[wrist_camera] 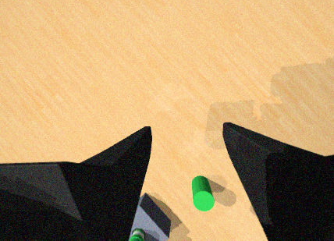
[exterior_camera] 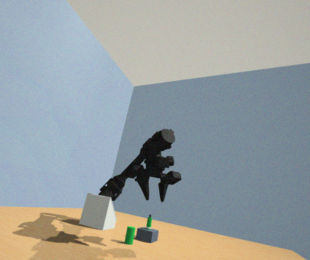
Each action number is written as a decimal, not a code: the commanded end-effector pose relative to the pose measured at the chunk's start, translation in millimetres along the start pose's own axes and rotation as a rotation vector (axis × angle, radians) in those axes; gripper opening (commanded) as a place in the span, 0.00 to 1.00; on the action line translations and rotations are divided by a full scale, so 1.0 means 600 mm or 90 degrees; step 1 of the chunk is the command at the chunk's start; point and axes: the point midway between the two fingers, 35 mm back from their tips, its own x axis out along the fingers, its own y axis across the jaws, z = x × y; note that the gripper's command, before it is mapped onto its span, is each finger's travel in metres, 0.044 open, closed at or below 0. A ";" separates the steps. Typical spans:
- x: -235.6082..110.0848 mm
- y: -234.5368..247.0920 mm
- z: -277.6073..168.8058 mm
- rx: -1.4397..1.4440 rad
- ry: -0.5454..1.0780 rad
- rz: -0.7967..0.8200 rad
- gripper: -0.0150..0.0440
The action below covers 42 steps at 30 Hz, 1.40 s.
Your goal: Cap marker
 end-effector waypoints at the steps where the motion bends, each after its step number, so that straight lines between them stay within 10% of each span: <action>1: -0.006 -0.022 -0.129 0.128 0.150 -0.039 0.66; 42: 0.106 -0.034 -0.209 0.174 0.213 -0.053 0.66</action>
